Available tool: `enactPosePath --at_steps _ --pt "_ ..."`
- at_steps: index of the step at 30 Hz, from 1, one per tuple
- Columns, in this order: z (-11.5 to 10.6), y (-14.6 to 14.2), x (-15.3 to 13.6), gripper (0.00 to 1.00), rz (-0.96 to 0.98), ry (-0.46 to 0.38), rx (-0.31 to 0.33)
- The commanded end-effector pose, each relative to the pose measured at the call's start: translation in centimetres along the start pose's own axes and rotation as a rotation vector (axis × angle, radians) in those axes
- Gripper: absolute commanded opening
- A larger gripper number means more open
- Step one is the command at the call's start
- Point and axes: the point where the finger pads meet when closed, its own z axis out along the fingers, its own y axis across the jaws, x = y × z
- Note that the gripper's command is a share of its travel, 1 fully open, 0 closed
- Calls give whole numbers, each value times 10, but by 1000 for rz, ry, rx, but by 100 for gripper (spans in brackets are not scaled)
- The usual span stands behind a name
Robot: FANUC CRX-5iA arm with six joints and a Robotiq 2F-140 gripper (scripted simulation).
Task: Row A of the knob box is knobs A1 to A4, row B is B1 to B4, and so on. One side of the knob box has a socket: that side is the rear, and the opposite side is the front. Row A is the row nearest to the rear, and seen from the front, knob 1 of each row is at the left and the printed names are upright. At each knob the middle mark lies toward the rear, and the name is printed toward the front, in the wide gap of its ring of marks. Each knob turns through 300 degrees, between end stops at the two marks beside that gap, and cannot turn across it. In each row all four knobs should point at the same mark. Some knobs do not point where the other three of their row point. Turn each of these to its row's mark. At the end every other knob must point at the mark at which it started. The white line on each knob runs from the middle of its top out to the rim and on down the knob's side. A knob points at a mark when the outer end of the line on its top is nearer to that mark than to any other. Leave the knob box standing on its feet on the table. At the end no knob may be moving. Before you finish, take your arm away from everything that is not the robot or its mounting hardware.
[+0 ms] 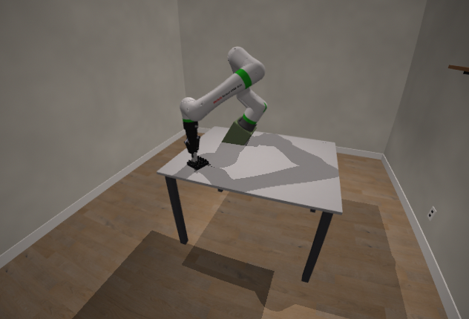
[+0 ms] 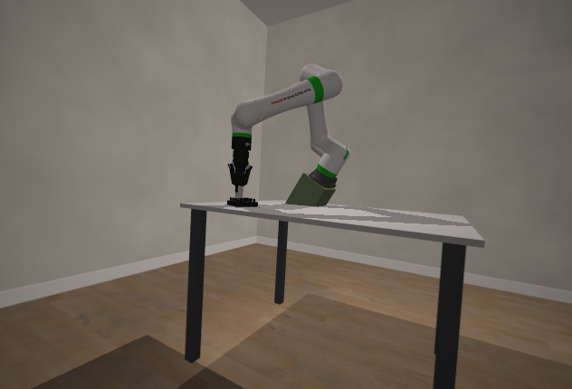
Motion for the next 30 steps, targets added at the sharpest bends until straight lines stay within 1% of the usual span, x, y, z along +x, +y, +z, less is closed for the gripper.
enactPosePath --at_steps 1,15,17,30 --pt "0 0 0 5 -34 0 1" --pt "0 0 0 5 -295 0 1" --pt "0 0 0 5 -295 0 1" --pt "0 0 0 5 -622 0 1"
